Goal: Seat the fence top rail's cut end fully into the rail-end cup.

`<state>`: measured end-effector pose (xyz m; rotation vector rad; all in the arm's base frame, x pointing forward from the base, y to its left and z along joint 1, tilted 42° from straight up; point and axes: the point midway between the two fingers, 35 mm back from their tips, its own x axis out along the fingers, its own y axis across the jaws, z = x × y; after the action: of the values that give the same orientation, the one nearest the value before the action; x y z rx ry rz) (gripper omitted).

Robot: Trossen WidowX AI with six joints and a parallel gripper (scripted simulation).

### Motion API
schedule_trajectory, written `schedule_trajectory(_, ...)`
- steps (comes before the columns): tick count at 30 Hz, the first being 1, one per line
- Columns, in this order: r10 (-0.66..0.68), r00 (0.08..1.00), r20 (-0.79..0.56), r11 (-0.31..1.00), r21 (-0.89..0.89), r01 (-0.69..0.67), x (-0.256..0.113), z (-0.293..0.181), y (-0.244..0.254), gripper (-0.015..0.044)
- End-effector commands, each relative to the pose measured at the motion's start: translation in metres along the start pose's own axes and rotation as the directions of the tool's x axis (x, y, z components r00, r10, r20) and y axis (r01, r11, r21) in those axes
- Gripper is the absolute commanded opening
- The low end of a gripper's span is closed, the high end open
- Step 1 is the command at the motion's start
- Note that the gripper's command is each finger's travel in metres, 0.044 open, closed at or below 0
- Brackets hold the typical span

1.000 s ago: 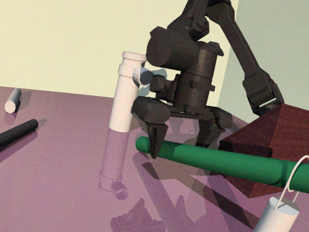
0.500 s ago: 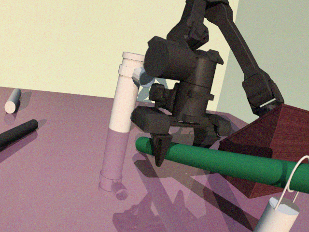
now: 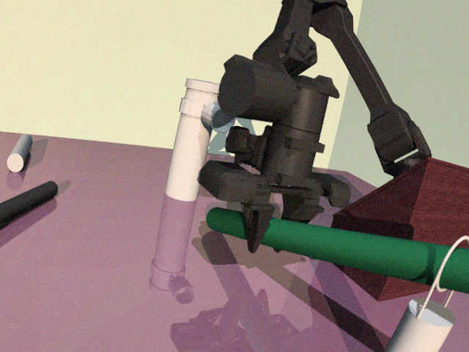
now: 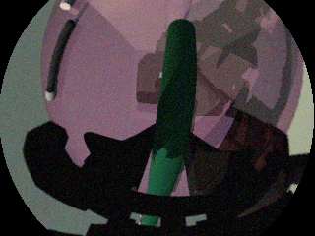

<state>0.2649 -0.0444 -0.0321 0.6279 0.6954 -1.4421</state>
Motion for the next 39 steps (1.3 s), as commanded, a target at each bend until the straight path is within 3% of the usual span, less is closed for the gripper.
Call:
schedule_trajectory(1, -0.002, 1.000, 0.005, 1.000, -0.006, 0.002, -0.004, 0.000, 0.000, 0.0000)
schedule_trajectory(9, -0.021, 0.998, 0.059, 1.000, -0.005, 0.021, -0.019, 0.002, -0.001, 0.0000)
schedule_trajectory(27, -0.002, 0.949, 0.316, 1.000, -0.008, 0.005, -0.090, 0.017, 0.003, 0.0000)
schedule_trajectory(39, -0.010, 0.950, 0.312, 1.000, -0.005, 0.013, -0.089, 0.015, 0.001, 0.0000)
